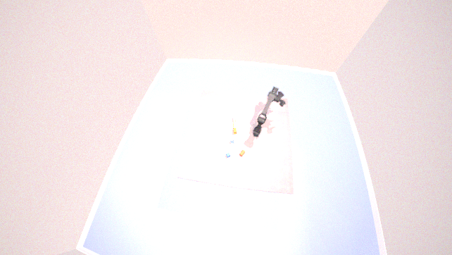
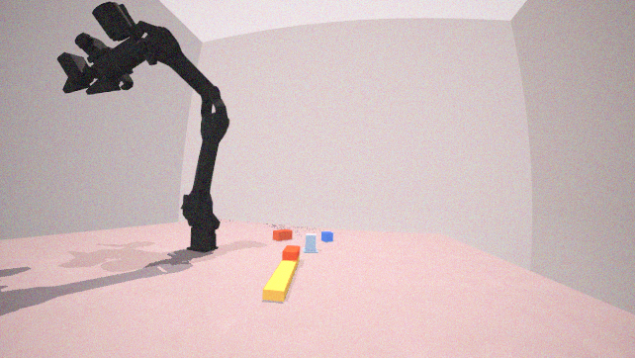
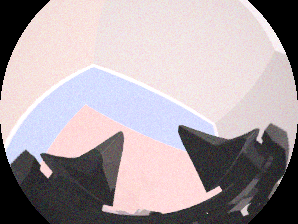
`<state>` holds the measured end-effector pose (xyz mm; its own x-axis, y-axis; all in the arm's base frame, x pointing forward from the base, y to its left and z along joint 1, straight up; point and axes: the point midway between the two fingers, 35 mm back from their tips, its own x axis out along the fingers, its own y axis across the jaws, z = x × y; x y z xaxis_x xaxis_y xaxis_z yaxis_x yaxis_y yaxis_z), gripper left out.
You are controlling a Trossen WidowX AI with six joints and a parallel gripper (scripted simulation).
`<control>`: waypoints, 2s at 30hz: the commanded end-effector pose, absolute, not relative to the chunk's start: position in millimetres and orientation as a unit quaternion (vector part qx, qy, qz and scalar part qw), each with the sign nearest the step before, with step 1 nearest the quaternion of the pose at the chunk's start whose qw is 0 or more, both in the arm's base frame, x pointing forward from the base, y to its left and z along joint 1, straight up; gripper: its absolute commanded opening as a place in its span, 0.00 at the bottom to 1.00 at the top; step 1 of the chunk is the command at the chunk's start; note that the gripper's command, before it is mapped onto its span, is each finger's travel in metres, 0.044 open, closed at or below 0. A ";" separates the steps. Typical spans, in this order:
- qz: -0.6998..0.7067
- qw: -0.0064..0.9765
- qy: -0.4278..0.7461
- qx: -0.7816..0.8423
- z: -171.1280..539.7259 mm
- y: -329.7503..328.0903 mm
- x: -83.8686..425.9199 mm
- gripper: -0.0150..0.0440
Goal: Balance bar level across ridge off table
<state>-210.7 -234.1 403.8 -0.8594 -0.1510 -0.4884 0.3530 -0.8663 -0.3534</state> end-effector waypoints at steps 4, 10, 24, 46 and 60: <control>-0.925 0.192 0.219 0.244 387.1 -262.9 -184.3 0.79; -0.908 0.242 0.223 0.258 371.7 -285.1 -156.4 0.79; -0.863 0.346 0.239 0.281 342.2 -318.7 -84.1 0.79; -0.759 0.476 0.282 0.343 283.8 -331.9 45.7 0.79; -0.681 0.530 0.325 0.386 245.0 -307.9 127.2 0.79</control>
<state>113.1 -313.8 251.2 -0.1721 -0.4854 -0.8572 0.9668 -0.2501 -0.0525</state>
